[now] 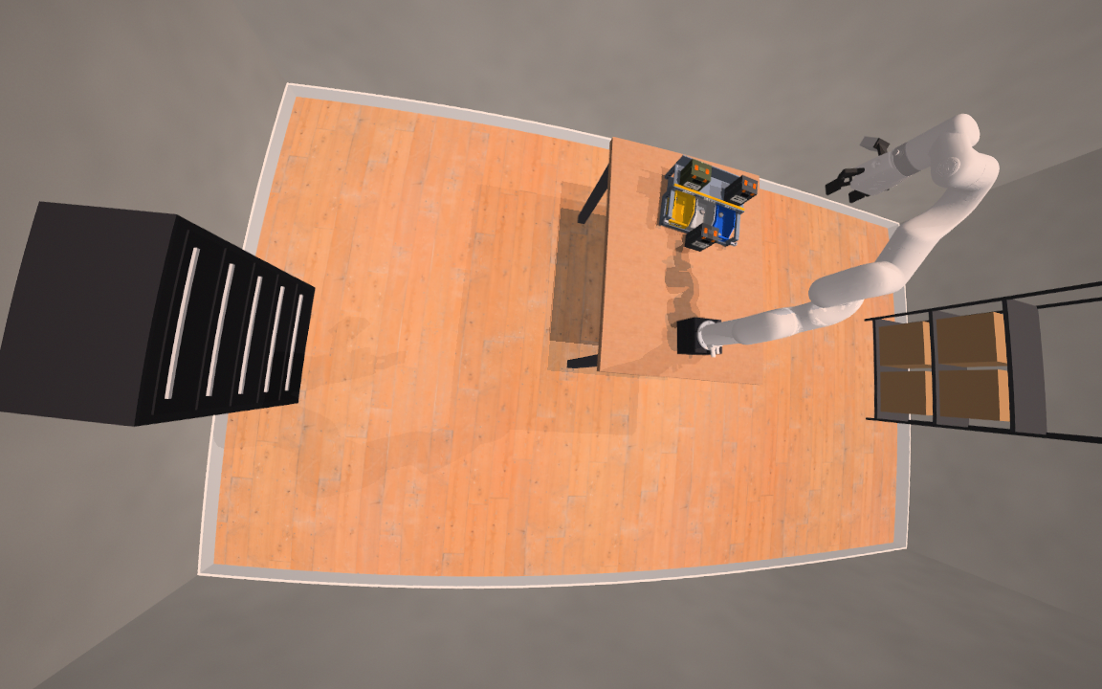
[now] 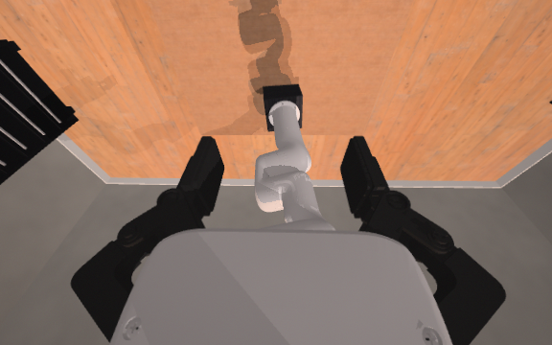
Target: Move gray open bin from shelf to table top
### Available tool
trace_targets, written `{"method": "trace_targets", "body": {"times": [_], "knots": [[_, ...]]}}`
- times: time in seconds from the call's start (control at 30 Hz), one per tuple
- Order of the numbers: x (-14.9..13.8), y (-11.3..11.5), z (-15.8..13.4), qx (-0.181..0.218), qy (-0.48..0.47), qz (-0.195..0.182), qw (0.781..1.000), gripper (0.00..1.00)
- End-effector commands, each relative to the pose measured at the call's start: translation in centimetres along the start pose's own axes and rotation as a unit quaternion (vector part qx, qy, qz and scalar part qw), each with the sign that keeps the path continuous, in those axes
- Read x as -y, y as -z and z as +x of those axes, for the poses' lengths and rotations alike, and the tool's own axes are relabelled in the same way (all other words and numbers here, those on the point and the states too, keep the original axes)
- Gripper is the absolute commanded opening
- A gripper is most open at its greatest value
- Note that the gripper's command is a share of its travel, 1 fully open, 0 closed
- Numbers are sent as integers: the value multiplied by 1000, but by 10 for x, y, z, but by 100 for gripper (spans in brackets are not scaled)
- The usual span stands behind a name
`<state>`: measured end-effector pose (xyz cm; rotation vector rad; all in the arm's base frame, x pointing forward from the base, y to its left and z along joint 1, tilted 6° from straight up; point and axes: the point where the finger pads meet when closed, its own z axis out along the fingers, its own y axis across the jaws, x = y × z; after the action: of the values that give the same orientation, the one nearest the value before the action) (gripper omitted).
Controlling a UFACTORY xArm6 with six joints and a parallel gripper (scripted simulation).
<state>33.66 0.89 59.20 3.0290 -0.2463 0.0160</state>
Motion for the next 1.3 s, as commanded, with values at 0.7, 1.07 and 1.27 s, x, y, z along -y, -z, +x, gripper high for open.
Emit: {"method": "trace_targets", "body": {"times": [0.7, 1.07, 1.27], "knots": [[0, -9, 0, 5, 0, -1, 1000, 100], [0, -12, 0, 5, 0, -1, 1000, 100], [0, -13, 0, 5, 0, -1, 1000, 100]]}}
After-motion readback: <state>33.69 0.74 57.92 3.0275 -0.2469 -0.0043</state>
